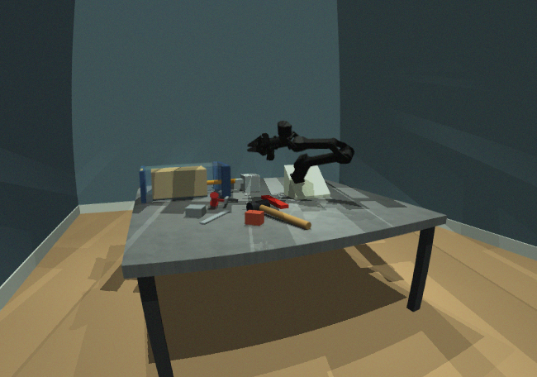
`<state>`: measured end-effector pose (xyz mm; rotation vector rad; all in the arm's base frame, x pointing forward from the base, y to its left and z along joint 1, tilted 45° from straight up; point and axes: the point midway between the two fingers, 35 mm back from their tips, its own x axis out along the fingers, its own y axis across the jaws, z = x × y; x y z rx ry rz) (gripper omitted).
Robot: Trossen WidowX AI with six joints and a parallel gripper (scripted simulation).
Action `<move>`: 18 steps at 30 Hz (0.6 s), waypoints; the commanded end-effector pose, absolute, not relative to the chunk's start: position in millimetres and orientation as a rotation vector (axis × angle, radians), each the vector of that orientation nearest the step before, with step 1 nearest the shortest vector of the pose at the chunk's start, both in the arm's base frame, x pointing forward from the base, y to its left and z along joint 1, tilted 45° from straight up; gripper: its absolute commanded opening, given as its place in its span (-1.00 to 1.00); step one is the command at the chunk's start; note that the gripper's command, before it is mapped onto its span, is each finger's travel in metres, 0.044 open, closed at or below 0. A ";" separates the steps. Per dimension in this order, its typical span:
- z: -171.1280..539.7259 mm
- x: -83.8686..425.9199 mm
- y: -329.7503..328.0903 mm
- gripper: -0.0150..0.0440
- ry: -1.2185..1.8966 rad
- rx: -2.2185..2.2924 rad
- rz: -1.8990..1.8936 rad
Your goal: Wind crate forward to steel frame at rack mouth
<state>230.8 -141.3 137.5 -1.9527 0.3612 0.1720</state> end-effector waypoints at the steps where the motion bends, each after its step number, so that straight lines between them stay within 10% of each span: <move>1: 137.5 231.4 -141.2 0.95 0.360 -1.940 0.174; 18: 116.5 310.4 -121.9 1.00 0.621 -0.140 0.280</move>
